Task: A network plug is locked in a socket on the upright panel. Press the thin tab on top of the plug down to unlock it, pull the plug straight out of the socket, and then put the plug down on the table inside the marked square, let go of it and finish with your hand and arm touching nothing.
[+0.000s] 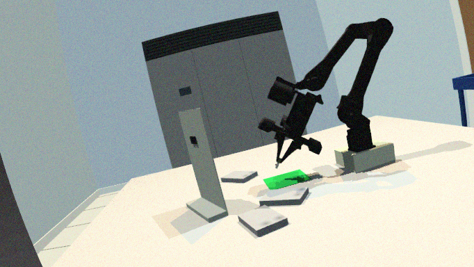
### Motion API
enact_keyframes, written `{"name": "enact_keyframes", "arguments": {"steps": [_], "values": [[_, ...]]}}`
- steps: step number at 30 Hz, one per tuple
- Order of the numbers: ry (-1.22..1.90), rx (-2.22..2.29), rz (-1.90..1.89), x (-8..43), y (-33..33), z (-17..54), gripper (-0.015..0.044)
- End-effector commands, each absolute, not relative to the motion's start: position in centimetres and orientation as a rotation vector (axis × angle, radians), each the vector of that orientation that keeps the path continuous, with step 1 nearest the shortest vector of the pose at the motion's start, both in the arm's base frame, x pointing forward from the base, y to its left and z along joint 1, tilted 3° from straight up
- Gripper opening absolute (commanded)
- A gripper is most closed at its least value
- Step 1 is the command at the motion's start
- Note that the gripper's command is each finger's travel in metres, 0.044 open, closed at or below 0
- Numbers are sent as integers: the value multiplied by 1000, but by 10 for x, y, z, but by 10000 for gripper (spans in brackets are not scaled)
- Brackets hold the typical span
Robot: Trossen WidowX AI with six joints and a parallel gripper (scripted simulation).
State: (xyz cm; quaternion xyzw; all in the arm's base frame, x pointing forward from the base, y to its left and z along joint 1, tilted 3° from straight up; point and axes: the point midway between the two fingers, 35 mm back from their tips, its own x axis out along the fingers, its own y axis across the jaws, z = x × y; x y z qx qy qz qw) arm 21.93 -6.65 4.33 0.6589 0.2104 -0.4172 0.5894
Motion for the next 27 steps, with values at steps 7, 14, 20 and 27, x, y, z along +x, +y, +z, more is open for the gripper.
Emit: {"name": "enact_keyframes", "arguments": {"steps": [7,14,20,27], "values": [[501,1530,-980,217,-67,26,0],[502,1530,-981,216,-67,16,0],[502,1530,-981,214,-67,8,0],[502,1530,-981,214,-67,8,0]]}}
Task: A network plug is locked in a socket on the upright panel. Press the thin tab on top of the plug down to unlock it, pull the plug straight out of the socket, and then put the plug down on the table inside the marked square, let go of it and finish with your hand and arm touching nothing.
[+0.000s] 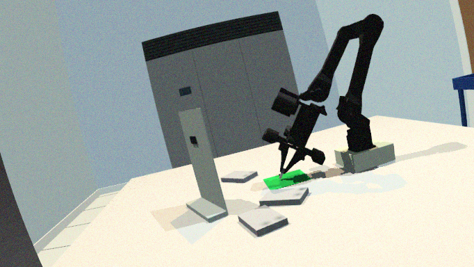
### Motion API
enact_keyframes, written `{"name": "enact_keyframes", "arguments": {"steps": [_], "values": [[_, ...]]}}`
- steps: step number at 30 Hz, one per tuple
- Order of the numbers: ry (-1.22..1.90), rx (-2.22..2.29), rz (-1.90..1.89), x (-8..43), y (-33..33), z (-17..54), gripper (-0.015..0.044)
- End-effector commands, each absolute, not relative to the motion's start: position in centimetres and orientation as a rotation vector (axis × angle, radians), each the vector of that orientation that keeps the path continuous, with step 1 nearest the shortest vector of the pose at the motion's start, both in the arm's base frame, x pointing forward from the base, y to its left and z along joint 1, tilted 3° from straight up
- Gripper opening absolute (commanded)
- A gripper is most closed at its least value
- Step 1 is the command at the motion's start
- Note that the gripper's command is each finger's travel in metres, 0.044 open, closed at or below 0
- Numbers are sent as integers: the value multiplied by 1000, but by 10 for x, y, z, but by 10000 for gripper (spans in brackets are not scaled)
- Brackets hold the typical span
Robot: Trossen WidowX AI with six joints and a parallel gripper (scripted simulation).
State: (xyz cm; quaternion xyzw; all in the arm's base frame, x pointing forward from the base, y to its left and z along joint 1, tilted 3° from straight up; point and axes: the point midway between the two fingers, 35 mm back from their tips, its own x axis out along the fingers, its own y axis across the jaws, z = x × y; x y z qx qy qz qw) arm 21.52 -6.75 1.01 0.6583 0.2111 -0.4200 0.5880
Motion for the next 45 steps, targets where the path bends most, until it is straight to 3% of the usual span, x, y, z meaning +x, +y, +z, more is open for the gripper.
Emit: {"name": "enact_keyframes", "arguments": {"steps": [1,24,30,45], "values": [[502,1530,-981,214,-67,8,0],[493,1533,-979,218,-70,6,0],[493,1533,-979,218,-70,6,156],[494,1533,-979,215,-68,11,156]]}}
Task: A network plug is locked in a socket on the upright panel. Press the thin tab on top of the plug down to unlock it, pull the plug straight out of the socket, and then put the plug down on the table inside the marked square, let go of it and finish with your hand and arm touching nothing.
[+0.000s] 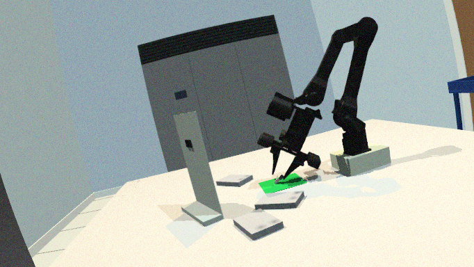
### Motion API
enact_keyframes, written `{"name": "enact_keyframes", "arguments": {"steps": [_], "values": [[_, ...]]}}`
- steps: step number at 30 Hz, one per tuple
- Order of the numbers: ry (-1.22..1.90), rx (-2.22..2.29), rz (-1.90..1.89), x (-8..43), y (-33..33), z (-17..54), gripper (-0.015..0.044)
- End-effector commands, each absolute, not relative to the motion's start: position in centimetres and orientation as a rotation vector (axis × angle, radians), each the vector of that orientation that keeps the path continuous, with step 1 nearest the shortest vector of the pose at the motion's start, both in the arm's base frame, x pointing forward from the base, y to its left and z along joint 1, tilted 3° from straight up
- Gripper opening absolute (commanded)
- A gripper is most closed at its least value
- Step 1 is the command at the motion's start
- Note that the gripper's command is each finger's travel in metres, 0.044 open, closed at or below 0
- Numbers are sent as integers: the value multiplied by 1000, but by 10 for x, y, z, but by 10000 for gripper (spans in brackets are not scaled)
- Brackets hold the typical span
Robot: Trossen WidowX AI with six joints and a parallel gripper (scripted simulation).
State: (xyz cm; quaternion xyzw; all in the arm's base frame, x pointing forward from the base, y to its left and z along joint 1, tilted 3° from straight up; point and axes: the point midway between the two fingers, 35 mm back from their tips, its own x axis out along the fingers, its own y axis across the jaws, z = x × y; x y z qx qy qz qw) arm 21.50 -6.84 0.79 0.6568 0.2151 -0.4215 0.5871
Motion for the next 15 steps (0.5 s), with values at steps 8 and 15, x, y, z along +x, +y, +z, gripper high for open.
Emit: {"name": "enact_keyframes", "arguments": {"steps": [8,15], "values": [[495,1532,-979,213,-67,14,156],[497,1532,-980,210,-66,18,156]]}}
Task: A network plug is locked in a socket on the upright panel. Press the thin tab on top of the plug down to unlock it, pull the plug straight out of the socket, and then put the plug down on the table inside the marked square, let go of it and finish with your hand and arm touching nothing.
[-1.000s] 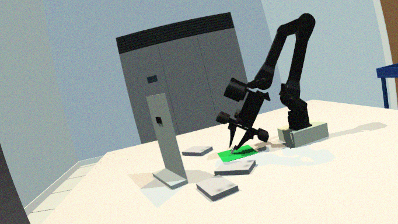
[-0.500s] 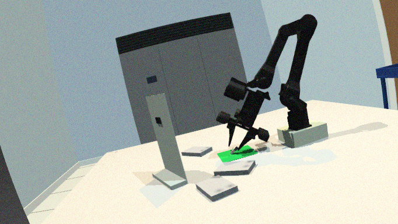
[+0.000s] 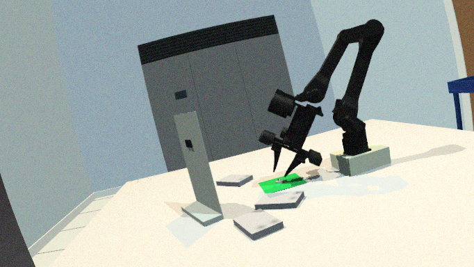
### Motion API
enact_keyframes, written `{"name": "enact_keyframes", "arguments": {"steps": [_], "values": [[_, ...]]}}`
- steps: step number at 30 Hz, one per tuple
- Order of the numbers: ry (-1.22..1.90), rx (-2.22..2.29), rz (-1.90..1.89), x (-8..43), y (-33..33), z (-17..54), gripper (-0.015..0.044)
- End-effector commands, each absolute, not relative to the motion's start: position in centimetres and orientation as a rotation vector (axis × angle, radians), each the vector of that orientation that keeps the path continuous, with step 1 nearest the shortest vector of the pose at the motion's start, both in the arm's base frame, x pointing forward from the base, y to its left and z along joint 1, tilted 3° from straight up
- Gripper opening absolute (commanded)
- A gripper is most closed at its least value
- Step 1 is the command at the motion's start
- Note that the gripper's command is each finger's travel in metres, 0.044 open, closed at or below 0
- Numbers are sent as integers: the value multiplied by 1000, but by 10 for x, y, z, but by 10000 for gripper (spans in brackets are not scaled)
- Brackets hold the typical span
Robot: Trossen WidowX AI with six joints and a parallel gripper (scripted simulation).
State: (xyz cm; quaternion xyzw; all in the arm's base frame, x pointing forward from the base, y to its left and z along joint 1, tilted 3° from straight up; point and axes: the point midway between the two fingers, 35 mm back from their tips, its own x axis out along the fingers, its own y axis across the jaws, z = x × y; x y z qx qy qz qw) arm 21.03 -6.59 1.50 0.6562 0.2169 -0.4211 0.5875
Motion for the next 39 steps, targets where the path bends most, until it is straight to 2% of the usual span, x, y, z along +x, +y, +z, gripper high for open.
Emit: {"name": "enact_keyframes", "arguments": {"steps": [1,39], "values": [[497,1532,-980,210,-66,18,156],[501,1531,-981,205,-62,48,156]]}}
